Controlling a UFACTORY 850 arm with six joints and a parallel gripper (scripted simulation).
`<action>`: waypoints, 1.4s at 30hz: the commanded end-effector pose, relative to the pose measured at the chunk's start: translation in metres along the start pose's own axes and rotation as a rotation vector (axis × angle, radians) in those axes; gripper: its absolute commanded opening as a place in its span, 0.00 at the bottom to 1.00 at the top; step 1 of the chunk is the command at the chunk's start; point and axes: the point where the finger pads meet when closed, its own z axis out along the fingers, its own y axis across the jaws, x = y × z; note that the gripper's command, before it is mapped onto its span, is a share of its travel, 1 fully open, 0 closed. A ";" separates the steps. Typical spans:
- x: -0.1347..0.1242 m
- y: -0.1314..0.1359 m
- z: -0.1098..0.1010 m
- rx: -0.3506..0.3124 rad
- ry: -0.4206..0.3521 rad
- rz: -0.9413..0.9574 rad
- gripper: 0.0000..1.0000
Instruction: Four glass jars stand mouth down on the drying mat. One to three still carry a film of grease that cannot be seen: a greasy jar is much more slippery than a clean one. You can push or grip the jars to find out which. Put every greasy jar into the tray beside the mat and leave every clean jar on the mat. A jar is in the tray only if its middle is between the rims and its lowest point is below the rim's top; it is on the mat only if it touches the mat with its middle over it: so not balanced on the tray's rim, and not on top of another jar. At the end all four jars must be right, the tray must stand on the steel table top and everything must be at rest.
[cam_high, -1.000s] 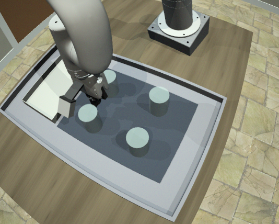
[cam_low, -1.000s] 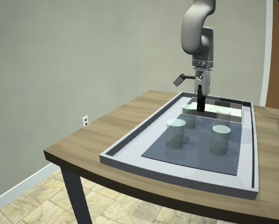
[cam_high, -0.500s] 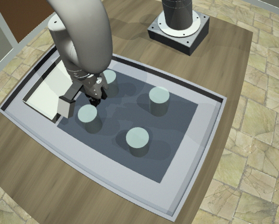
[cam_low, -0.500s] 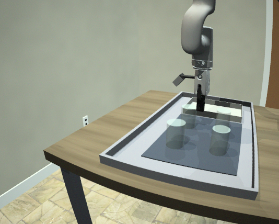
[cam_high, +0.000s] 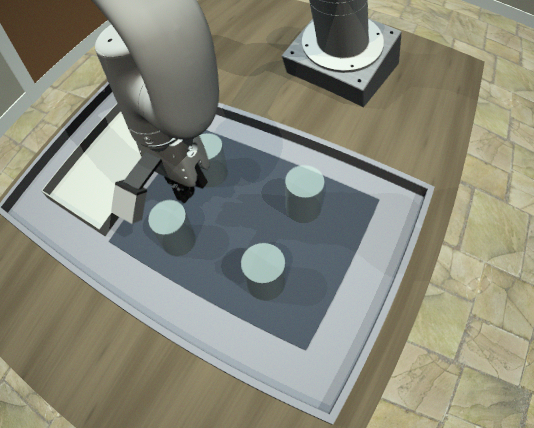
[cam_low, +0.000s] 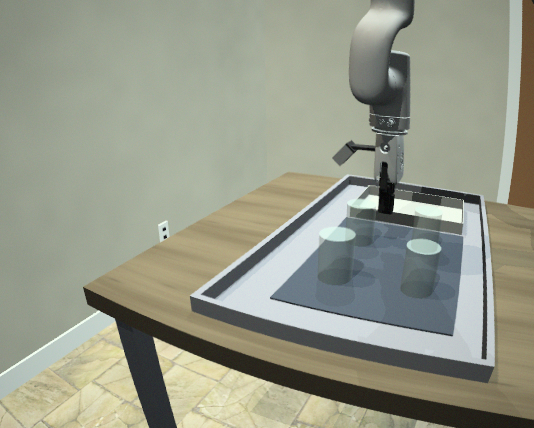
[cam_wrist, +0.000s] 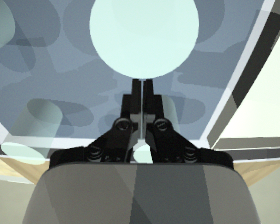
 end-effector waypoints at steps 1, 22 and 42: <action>-0.009 0.000 0.003 0.001 0.002 0.000 0.00; -0.018 0.000 0.006 0.001 0.002 0.000 0.00; -0.018 0.000 0.006 0.001 0.002 0.000 0.00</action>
